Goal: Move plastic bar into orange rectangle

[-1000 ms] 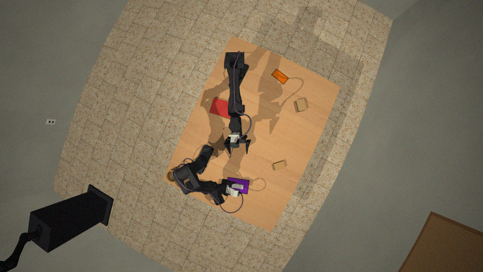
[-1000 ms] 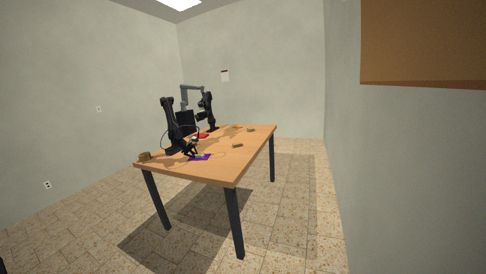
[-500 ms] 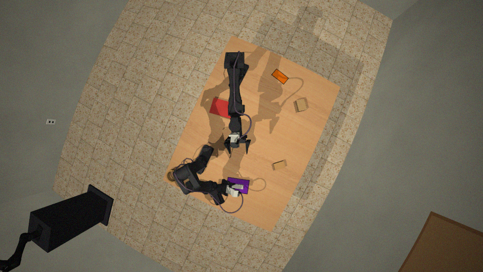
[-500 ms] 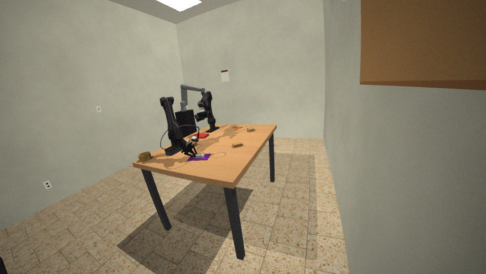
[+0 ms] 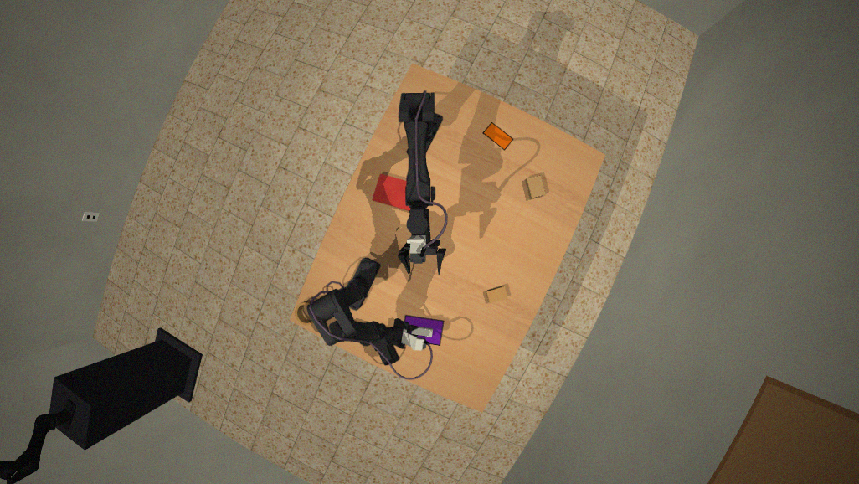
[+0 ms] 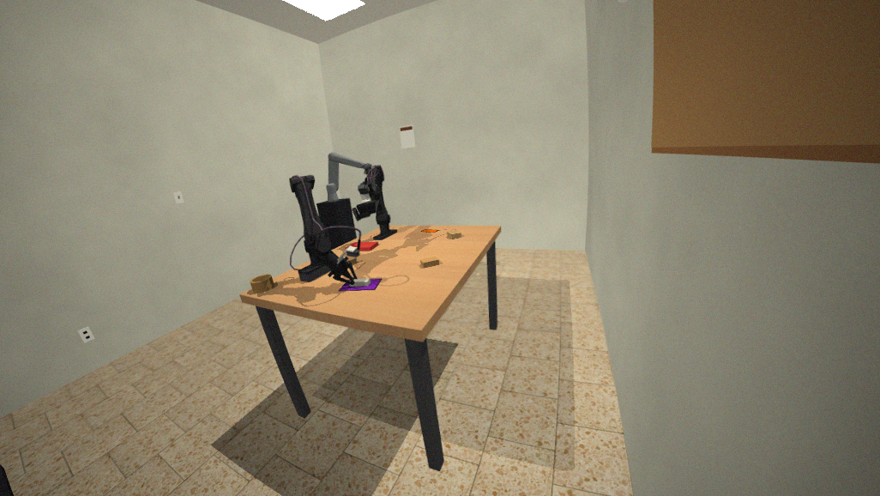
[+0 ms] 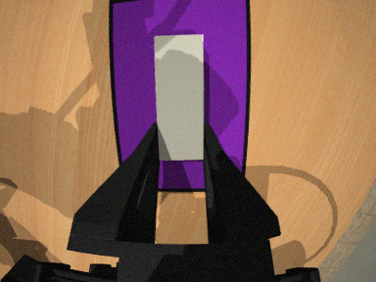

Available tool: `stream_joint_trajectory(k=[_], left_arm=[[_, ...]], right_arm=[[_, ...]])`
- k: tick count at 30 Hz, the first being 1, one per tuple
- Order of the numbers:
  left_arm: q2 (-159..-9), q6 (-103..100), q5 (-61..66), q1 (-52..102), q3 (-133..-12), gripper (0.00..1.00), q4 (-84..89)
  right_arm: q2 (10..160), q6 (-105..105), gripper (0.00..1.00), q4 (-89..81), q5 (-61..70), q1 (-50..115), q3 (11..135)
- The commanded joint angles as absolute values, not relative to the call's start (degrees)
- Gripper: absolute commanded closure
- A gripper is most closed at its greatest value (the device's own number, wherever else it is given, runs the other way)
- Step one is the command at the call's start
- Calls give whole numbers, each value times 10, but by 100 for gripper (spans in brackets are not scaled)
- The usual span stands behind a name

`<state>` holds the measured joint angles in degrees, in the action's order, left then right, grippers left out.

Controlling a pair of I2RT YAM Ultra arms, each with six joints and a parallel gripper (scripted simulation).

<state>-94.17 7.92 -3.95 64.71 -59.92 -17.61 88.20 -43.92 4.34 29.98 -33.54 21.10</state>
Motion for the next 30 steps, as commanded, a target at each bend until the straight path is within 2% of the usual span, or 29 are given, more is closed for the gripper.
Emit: stream_joint_trajectory(k=[1,9,16,30], left_arm=[[-935,83,-33,647,-624,0,-184],[-935,83,-33,647,-624,0,-184],[-906,83,-36,639,-615,0,-131],[-619,78,-55,589,-491,0,92]], right_arm=[[838,-438,75,-8,307,-333,234],[722,-436,75,-177,308,-334,298],[728,-443,75,-200,308,-336,310],[728,-445,75,-203,308,-336,311]])
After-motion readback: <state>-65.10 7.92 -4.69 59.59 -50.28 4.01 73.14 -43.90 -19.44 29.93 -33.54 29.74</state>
